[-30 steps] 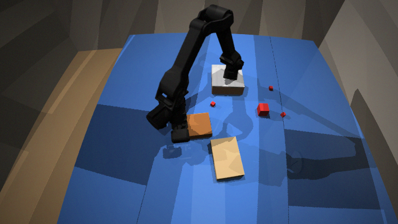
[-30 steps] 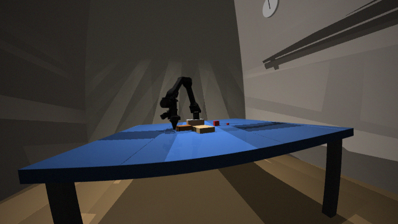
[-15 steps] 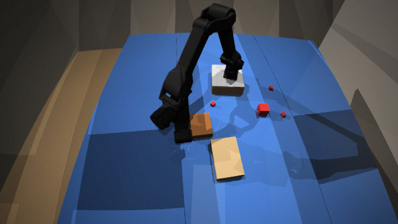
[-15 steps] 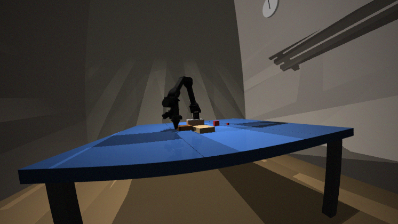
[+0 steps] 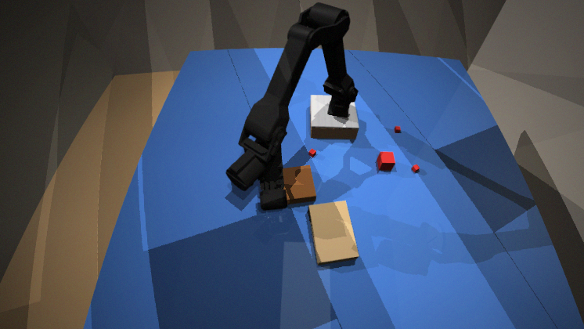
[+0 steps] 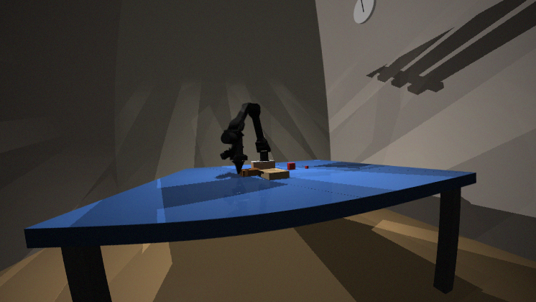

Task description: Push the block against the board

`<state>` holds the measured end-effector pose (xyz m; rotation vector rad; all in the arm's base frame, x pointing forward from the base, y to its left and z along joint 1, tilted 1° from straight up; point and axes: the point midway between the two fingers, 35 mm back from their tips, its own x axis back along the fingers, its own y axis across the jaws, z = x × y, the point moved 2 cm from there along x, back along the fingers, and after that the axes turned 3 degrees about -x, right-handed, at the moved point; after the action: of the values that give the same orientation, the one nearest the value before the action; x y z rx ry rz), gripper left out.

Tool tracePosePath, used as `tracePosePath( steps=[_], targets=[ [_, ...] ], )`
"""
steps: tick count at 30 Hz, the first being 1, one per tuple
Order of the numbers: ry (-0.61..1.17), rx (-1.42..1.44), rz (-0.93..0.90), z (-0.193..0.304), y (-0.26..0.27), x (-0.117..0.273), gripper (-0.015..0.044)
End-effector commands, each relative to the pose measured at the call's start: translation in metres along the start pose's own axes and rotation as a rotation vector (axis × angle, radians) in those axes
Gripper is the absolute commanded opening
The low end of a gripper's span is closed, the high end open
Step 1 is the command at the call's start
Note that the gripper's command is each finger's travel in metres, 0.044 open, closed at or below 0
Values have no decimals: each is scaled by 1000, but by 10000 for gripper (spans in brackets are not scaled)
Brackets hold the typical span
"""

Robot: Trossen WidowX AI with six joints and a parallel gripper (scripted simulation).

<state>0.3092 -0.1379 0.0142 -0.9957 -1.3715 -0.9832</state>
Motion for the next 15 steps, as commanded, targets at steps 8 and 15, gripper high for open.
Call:
tracePosePath(
  steps=[8,15],
  targets=[
    [15,0,6,14,-1,-3,0],
    [16,0,6,20,-1,-3,0]
  ],
)
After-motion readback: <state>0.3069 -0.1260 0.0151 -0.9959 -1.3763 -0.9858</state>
